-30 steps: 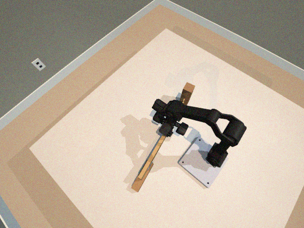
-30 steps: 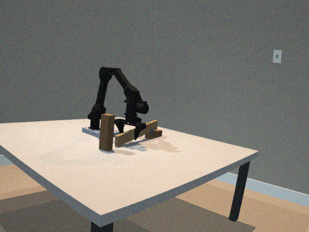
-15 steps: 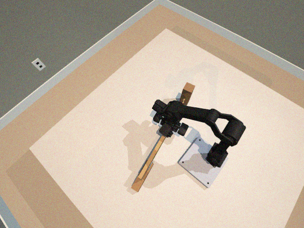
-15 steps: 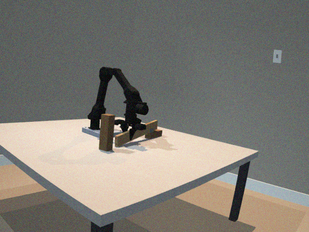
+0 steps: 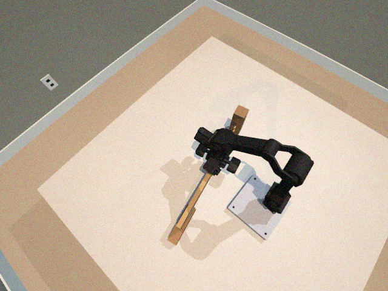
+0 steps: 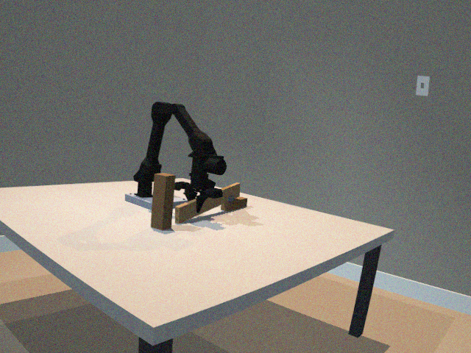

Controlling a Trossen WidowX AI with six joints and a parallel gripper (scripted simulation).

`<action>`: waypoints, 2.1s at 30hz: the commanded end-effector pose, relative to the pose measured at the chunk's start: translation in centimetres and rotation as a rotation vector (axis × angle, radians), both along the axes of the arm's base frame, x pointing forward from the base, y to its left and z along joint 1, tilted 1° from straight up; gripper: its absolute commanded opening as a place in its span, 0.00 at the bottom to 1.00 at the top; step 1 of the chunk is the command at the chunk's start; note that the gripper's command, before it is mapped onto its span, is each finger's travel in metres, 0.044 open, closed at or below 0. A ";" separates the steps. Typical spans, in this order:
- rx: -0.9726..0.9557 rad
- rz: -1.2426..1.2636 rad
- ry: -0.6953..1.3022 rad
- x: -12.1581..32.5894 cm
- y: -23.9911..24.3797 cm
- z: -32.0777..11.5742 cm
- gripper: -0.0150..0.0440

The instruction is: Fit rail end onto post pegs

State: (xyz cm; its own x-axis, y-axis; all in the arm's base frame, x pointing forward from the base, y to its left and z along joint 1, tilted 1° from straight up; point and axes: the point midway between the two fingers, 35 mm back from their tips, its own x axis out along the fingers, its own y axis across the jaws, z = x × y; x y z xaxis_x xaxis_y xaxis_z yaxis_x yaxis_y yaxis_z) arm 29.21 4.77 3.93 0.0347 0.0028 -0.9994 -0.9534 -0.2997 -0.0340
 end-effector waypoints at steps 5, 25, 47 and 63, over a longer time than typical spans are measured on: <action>-0.005 -0.003 -0.001 0.0 -0.1 0.0 0.25; -0.005 -0.003 -0.001 0.1 0.1 1.0 0.25; -0.005 -0.003 -0.001 0.3 0.1 2.1 0.25; -0.005 -0.003 -0.001 0.3 0.2 2.9 0.25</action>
